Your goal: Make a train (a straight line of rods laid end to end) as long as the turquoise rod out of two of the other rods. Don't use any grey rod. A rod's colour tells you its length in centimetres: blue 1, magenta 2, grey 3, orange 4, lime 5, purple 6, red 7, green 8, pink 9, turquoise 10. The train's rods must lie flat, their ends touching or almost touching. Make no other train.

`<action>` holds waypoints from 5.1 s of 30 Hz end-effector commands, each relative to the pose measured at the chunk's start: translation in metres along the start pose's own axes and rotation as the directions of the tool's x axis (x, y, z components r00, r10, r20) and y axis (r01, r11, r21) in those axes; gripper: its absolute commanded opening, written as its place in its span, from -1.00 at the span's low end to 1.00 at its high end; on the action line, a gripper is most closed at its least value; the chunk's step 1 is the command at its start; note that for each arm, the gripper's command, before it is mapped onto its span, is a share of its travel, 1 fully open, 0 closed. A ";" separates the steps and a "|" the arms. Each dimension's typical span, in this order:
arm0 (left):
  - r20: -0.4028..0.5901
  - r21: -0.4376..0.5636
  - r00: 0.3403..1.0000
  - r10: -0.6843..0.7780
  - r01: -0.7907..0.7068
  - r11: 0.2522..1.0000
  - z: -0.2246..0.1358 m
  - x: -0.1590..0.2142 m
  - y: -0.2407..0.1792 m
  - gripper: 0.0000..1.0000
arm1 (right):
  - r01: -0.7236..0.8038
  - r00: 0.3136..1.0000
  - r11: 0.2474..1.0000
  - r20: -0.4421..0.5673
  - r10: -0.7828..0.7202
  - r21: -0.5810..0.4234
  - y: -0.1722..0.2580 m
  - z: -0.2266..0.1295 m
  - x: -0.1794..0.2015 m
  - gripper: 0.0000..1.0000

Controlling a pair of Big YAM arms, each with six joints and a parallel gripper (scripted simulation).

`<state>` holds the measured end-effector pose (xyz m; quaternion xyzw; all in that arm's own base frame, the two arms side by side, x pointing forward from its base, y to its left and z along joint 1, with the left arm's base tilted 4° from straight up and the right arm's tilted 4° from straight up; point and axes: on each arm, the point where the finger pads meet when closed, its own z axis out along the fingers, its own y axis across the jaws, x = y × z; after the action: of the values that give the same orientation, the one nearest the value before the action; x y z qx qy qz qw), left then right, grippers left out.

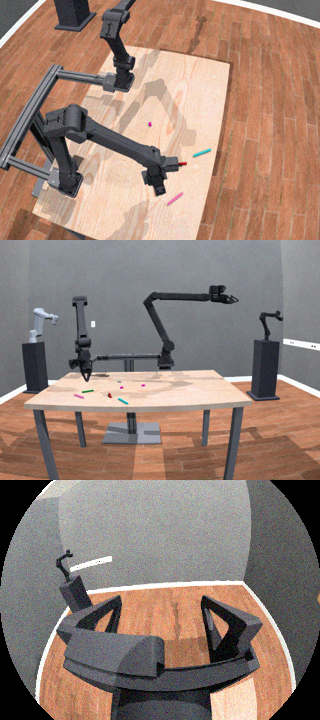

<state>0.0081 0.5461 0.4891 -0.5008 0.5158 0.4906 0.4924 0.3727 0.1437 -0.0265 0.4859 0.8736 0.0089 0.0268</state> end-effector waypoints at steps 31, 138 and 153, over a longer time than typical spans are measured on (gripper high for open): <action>0.042 -0.008 0.999 -0.013 0.013 1.000 -0.005 -0.015 0.003 1.00 | 0.008 1.000 1.000 0.000 -0.008 -0.012 0.004 0.031 -0.001 -0.53; 0.042 -0.008 0.999 -0.013 0.013 1.000 -0.005 -0.015 0.003 1.00 | 0.012 1.000 0.999 0.004 -0.011 -0.033 0.022 0.046 0.007 -0.53; 0.042 -0.008 0.999 -0.013 0.013 1.000 -0.005 -0.015 0.003 1.00 | 0.011 1.000 0.999 0.005 -0.011 -0.036 0.021 0.055 0.007 -0.53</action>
<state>0.0081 0.5461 0.4891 -0.5008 0.5158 0.4906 0.4924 0.3753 0.1487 -0.0818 0.4844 0.8744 0.0099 0.0274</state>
